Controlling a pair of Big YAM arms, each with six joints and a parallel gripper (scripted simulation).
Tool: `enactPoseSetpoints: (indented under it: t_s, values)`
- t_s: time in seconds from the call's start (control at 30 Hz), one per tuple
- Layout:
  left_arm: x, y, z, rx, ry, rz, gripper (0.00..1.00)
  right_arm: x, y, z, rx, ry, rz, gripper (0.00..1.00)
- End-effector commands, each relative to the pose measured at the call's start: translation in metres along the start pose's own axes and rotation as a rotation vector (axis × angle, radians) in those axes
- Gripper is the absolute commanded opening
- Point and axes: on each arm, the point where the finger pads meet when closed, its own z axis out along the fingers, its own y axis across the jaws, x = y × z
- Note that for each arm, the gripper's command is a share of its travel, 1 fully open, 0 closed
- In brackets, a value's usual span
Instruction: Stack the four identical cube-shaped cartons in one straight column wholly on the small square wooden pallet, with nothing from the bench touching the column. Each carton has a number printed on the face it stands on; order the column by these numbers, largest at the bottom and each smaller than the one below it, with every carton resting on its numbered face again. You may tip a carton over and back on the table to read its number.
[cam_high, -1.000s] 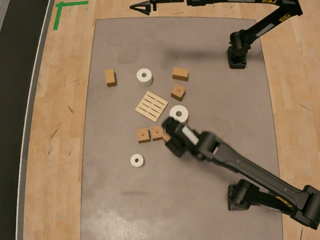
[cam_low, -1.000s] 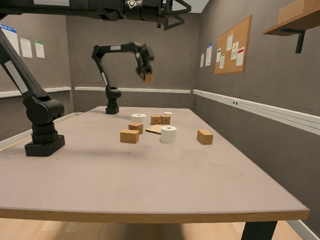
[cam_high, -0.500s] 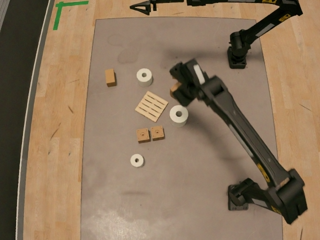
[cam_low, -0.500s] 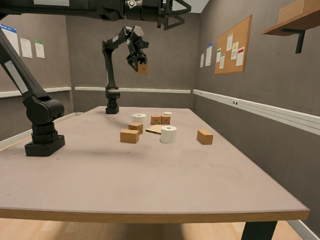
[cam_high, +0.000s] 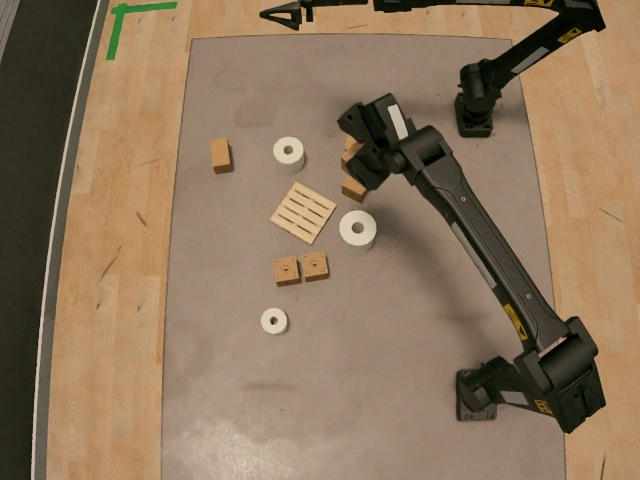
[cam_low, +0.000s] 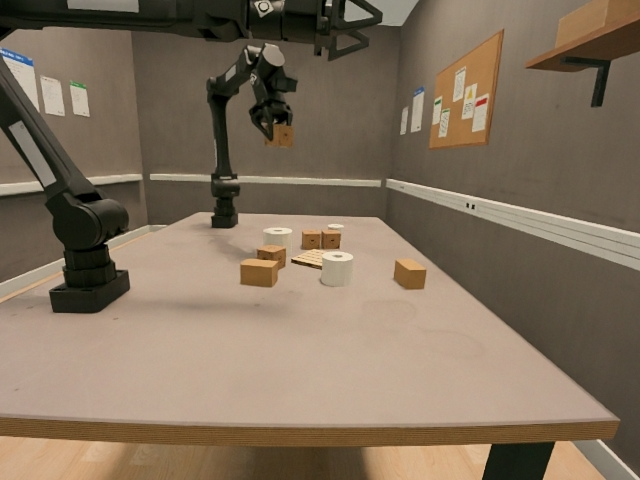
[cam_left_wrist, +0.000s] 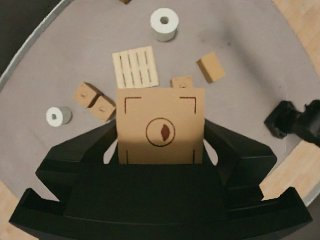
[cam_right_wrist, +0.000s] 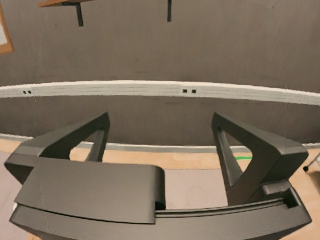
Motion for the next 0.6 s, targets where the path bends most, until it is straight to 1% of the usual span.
enactPoseSetpoints:
  t_s: [0.0, 0.03, 0.13, 0.2, 0.23, 0.33, 0.57]
  values:
    - [-0.0189, 0.0088, -0.0191, 0.064, -0.109, -0.192, 0.5, -0.0277, -0.0012, -0.0012, 0.003, -0.047, 0.008, 1.0]
    - [-0.0186, 0.0086, -0.0193, 0.106, -0.127, -0.241, 0.5, -0.0277, -0.0012, -0.0012, 0.003, -0.047, 0.008, 1.0]
    - [-0.019, 0.0085, -0.0193, 0.176, -0.161, -0.346, 0.5, -0.0277, -0.0012, -0.0012, 0.003, -0.047, 0.008, 1.0]
    - [-0.019, 0.0085, -0.0193, 0.176, -0.161, -0.346, 0.5, -0.0277, -0.0012, -0.0012, 0.003, -0.047, 0.008, 1.0]
    - [-0.0194, 0.0086, -0.0194, 0.199, -0.172, -0.386, 0.5, -0.0277, -0.0012, -0.0012, 0.003, -0.047, 0.008, 1.0]
    - [-0.019, 0.0079, -0.0196, 0.301, -0.217, -0.514, 0.5, -0.0277, -0.0012, -0.0012, 0.003, -0.047, 0.008, 1.0]
    - [-0.0182, 0.0067, -0.0203, 0.483, -0.296, -0.745, 0.5, -0.0277, -0.0012, -0.0012, 0.003, -0.047, 0.008, 1.0]
